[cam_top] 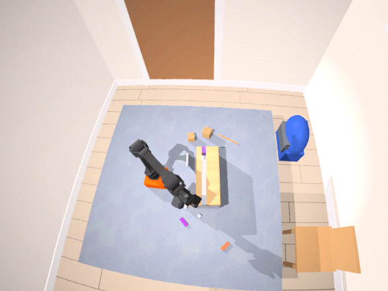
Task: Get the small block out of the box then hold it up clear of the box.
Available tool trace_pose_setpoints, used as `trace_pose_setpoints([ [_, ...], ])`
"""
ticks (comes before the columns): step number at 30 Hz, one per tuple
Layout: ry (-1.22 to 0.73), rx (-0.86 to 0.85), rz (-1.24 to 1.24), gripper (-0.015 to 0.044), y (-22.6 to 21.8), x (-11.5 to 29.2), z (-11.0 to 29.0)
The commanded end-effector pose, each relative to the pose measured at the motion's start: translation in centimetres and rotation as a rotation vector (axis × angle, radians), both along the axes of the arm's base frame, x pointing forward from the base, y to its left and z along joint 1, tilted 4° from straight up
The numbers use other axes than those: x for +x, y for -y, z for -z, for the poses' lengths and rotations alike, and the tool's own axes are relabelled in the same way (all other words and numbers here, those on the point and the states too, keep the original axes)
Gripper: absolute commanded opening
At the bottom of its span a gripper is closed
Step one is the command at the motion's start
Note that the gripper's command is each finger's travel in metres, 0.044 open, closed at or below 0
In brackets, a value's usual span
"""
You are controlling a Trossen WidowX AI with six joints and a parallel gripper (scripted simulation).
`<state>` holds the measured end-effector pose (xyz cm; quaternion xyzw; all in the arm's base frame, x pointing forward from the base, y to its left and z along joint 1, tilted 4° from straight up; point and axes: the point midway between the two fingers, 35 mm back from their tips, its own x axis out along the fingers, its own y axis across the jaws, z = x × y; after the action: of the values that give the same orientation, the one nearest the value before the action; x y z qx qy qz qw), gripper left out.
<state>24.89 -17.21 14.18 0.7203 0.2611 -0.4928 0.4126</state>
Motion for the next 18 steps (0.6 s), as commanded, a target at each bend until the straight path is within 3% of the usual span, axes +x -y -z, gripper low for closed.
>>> trace_pose_setpoints([
  [1, 0.077, 0.446, 0.828, 0.0285, 0.22, -1.19, 0.48],
  [18, 0.079, 0.478, 0.891, 0.0285, 0.25, -1.23, 0.46],
])
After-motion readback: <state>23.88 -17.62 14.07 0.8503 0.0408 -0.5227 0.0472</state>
